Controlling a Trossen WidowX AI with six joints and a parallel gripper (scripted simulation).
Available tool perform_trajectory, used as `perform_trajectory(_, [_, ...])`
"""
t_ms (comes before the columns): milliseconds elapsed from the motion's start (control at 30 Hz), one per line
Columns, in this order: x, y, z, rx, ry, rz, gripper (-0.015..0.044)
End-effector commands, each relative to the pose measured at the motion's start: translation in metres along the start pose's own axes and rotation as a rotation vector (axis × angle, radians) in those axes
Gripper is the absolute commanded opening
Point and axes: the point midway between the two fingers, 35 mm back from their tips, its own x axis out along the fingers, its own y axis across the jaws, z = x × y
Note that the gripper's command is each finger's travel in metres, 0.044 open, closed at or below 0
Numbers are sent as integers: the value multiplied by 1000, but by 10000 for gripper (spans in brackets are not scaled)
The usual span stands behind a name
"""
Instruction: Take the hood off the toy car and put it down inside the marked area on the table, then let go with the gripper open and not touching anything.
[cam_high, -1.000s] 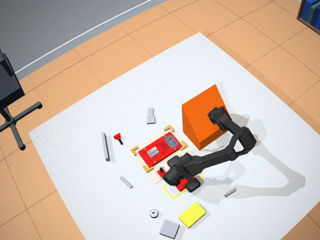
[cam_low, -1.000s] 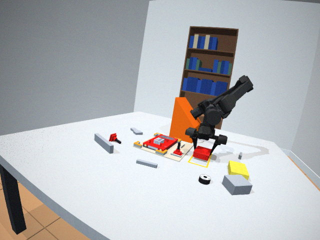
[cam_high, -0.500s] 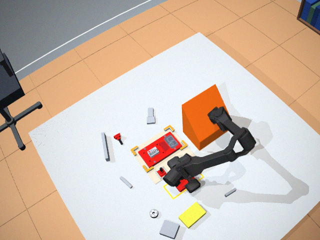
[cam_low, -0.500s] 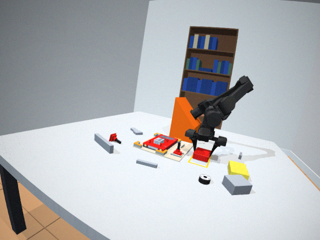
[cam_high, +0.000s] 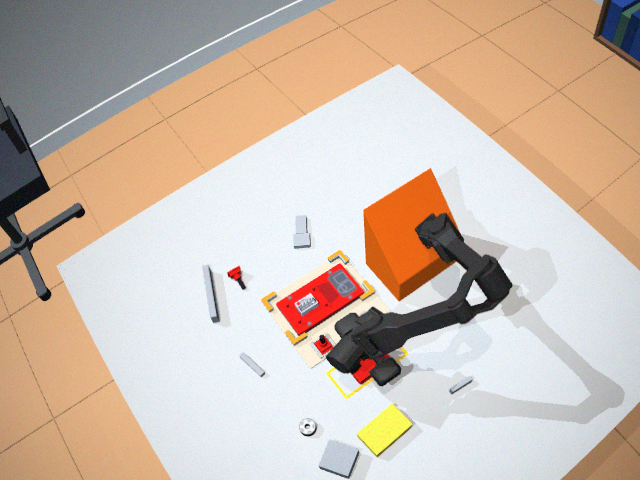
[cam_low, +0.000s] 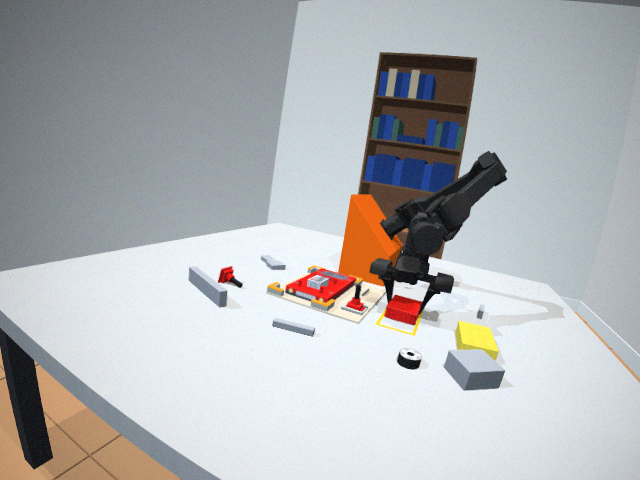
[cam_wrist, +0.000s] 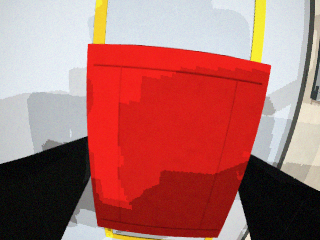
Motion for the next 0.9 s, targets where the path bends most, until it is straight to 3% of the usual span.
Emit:
perform_trajectory(0, [0, 0, 0, -1, 0, 0, 368])
perform_trajectory(100, [0, 0, 0, -1, 0, 0, 440])
perform_trajectory(400, [-69, 0, 0, 0, -5, -4, 440])
perform_trajectory(867, [-71, 0, 0, 0, -5, -3, 440])
